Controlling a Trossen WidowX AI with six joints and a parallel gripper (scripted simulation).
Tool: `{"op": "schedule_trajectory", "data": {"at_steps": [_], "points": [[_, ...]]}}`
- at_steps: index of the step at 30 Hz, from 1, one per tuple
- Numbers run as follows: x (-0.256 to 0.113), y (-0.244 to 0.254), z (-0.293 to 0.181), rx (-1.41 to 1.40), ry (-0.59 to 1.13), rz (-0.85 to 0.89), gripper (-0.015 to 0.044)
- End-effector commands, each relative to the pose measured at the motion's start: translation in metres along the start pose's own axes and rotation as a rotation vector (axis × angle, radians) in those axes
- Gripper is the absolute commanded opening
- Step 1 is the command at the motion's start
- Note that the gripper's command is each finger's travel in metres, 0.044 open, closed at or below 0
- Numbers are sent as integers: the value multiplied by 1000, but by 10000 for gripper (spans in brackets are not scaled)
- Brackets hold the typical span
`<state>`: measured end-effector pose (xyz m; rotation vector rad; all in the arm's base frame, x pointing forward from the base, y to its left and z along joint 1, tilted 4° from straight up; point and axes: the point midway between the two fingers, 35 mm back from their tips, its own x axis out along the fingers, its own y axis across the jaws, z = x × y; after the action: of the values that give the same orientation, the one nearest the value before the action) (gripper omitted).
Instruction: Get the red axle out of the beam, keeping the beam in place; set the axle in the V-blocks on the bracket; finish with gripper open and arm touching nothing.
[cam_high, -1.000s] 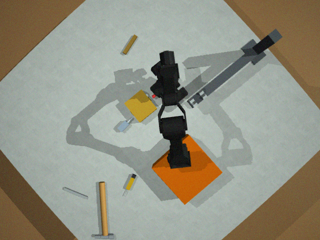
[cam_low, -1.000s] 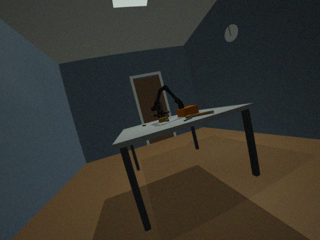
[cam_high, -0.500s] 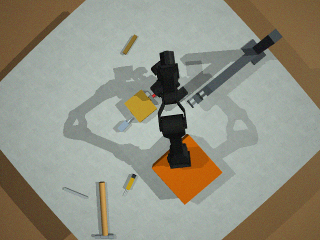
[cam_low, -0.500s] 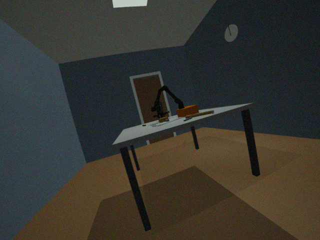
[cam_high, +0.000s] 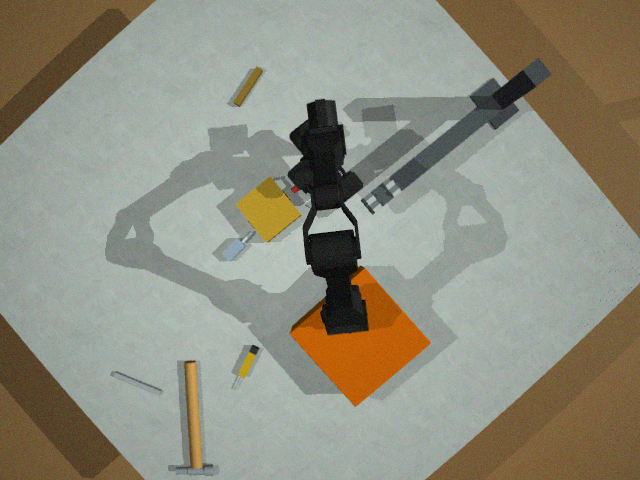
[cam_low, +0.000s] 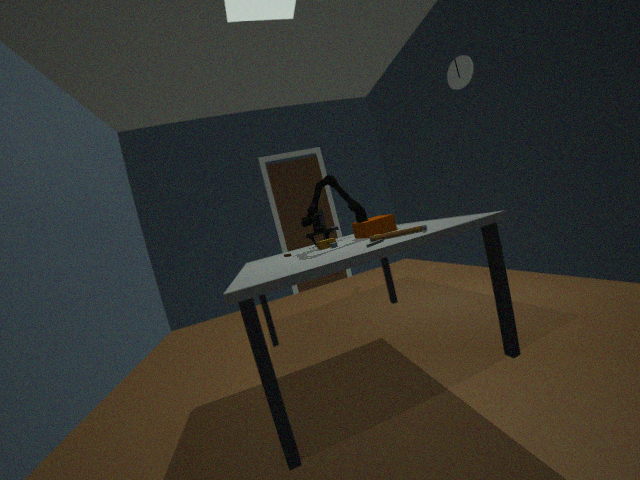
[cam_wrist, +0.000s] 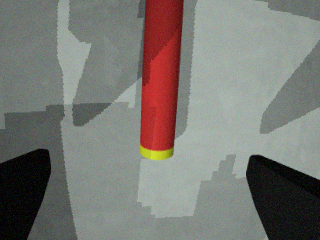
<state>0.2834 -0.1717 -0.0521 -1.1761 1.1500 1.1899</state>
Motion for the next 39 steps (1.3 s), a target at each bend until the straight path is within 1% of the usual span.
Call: {"op": "schedule_trajectory", "data": {"at_steps": [1,23,25,30,39], "points": [[-9,-2,-1,-6,6,-8,440],[-45,-2,-1,-6,6,-8,440],[-46,-3,6,-5,6,-8,440],[-53,-3,47,-1,3,-8,440],[-46,-3,49,-1,2,-8,440]]}}
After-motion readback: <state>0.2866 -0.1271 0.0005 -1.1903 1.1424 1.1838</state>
